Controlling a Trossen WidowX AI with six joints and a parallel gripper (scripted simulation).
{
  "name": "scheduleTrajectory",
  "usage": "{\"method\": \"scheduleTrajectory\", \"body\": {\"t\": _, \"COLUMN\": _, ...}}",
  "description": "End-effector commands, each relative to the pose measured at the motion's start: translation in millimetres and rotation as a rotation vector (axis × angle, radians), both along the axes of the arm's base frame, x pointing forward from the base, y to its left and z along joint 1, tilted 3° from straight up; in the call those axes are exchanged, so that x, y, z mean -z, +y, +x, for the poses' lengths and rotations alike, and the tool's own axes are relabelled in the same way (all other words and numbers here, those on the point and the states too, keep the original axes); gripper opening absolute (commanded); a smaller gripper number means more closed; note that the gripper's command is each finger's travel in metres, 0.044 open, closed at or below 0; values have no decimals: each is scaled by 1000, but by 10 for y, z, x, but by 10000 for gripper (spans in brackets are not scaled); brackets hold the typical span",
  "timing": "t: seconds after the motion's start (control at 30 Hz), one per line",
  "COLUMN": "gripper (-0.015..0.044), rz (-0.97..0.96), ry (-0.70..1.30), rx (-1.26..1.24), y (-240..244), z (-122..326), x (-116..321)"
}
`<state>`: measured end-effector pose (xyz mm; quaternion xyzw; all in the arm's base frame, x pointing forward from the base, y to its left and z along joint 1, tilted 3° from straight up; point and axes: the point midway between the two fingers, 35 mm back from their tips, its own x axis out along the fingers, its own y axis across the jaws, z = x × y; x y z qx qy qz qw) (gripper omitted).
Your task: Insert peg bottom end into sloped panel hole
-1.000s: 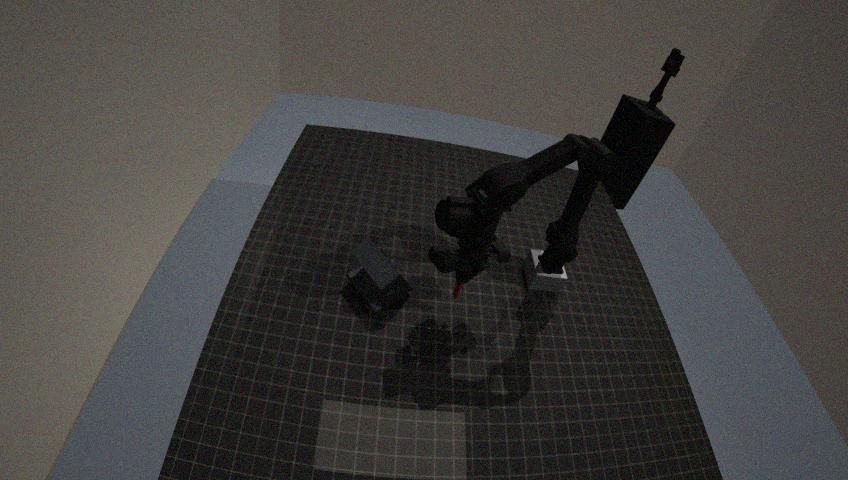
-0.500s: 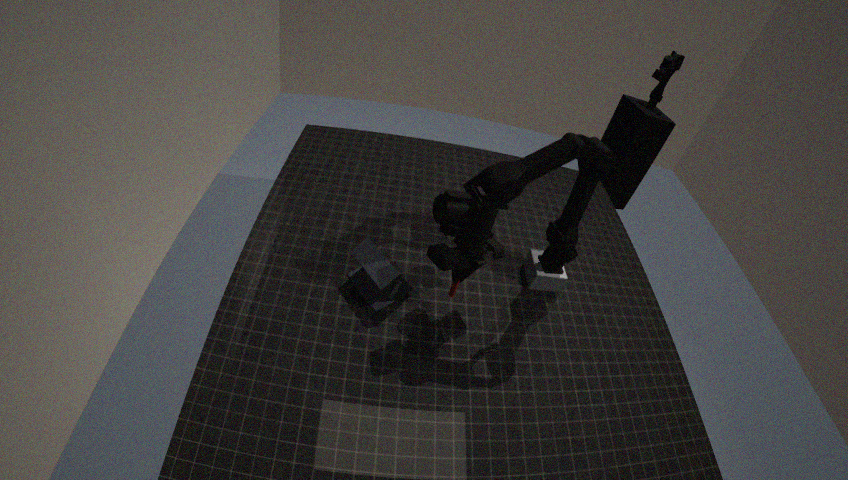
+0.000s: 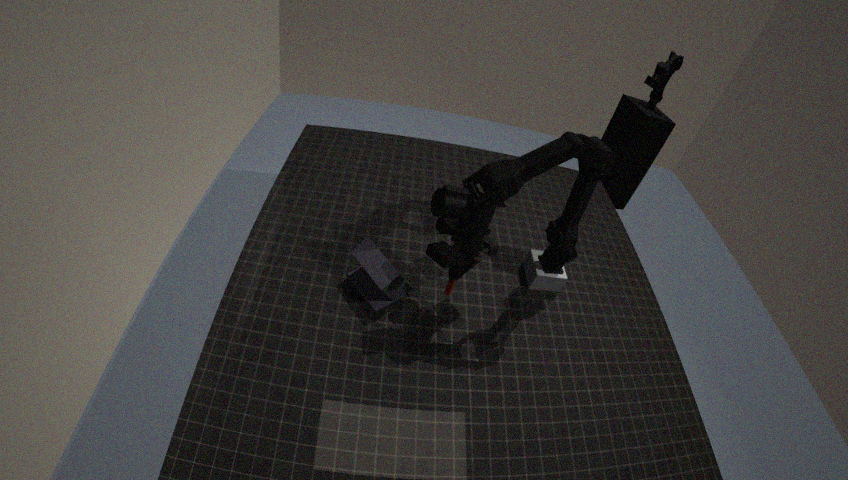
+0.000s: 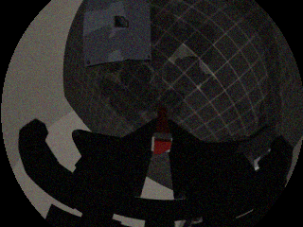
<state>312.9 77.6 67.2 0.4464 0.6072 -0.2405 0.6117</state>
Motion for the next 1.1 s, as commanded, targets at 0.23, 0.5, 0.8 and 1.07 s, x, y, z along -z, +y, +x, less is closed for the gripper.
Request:
{"method": "scheduleTrajectory", "body": {"t": 0.23, "gripper": 0, "rz": 20, "ry": -47, "rx": -71, "y": -56, "z": 35, "x": 16}}
{"method": "scheduleTrajectory", "body": {"t": 0.5, "gripper": 0, "rz": 30, "ry": -87, "rx": -125, "y": -104, "z": 65, "x": 23}}
{"method": "scheduleTrajectory", "body": {"t": 0.8, "gripper": 0, "rz": 39, "ry": -135, "rx": -185, "y": -160, "z": 98, "x": 29}}
{"method": "scheduleTrajectory", "body": {"t": 1.07, "gripper": 0, "rz": 44, "ry": -179, "rx": -238, "y": -211, "z": 125, "x": 33}}
